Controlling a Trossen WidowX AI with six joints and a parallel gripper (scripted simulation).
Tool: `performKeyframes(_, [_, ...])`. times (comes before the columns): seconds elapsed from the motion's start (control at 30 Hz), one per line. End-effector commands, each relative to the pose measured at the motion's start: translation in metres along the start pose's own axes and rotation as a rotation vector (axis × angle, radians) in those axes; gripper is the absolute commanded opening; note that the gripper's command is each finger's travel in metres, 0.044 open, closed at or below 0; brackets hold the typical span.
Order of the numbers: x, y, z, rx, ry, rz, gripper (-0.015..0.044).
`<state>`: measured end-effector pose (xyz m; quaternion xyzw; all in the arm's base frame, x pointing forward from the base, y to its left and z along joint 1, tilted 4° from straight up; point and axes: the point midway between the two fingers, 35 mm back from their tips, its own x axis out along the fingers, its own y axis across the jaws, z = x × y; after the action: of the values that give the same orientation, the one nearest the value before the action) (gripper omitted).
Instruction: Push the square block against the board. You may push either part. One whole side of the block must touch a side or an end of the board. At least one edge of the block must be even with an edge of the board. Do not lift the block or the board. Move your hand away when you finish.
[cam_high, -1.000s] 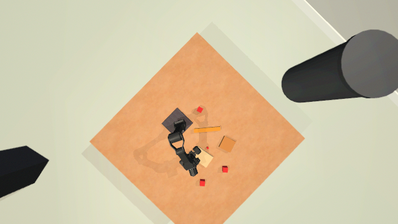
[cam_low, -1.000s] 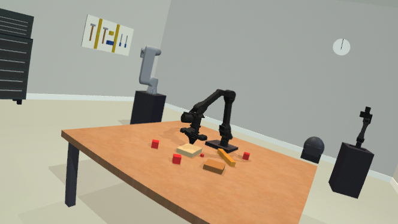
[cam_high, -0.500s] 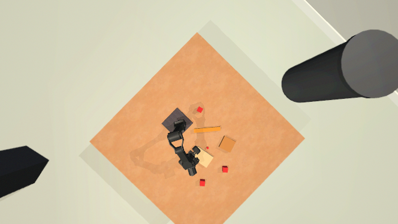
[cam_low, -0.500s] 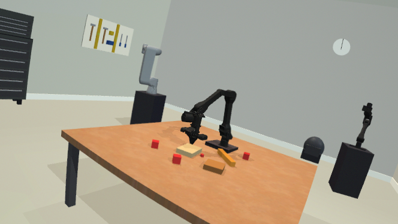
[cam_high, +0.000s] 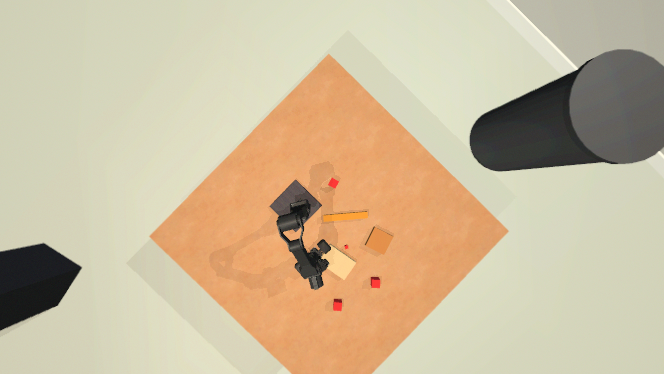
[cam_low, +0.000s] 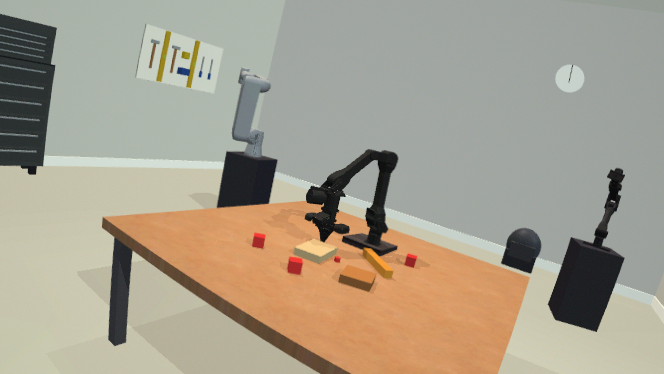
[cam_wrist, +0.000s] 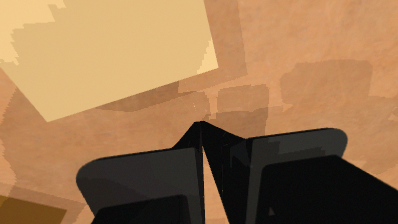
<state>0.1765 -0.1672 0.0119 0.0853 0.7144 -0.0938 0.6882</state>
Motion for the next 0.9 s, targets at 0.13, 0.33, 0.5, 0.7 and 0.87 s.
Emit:
performKeyframes(0.13, [0.004, 0.002, -0.015, -0.003, 0.008, 0.004, 0.0])
performKeyframes(0.33, [-0.04, 0.0, -0.009, -0.002, 0.006, 0.003, 0.0])
performKeyframes(0.5, [-0.052, 0.0, -0.009, -0.003, 0.008, 0.004, 0.0])
performKeyframes(0.7, [-0.051, -0.002, 0.004, -0.109, 0.005, 0.005, 0.0])
performKeyframes(0.87, [-0.05, -0.004, 0.017, -0.215, 0.005, 0.004, 0.0])
